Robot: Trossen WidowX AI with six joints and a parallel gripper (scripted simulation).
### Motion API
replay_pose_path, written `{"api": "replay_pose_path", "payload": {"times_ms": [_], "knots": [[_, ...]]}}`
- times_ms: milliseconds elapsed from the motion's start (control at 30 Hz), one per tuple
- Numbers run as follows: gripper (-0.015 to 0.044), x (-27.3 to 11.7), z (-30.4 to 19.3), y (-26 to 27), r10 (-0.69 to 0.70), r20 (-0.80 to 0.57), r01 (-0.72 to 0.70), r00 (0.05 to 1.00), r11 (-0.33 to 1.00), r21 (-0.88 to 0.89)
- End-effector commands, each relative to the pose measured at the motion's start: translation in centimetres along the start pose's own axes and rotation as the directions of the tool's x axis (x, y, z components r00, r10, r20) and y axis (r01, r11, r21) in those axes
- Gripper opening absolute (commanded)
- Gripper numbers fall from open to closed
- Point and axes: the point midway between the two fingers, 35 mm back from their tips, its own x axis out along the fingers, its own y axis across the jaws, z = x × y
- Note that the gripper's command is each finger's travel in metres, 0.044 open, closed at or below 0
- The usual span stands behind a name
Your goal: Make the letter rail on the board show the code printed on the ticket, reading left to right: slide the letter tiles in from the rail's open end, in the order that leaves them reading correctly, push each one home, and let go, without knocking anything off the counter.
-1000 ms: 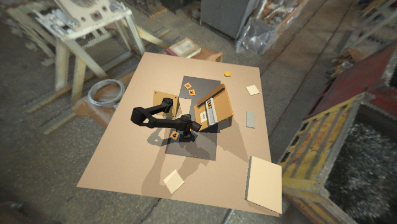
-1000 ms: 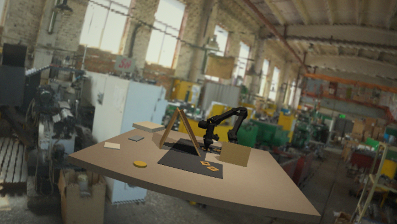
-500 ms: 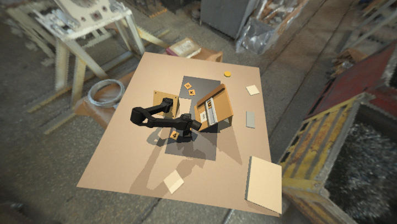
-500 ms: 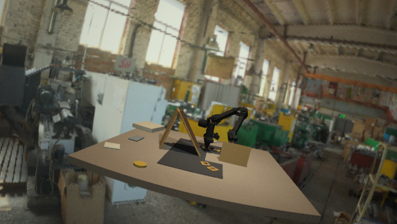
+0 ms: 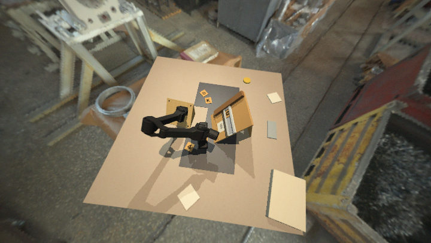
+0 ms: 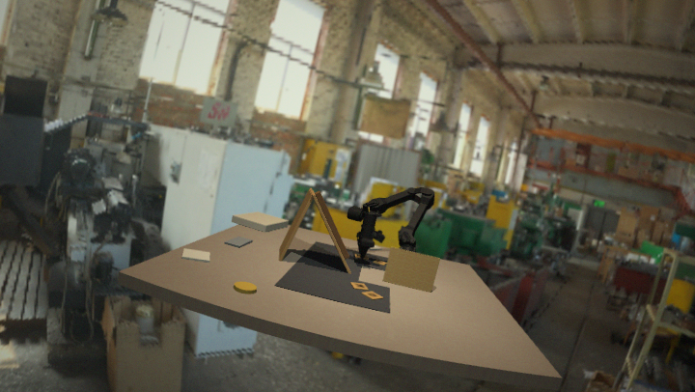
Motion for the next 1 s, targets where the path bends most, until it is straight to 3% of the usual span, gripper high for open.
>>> {"api": "replay_pose_path", "payload": {"times_ms": [0, 267, 967], "knots": [[0.0, -0.3, 0.0, 0.0, 0.003, 0.001, -0.003, 1.0, 1.0, 0.003], [0.0, -0.5, -0.2, 0.0, -0.003, -0.008, 0.003, 1.0, 1.0, -0.03], [0.0, -2.1, -3.4, 2.5, -0.031, -0.165, -0.064, 0.986, 0.836, -0.545]]}}
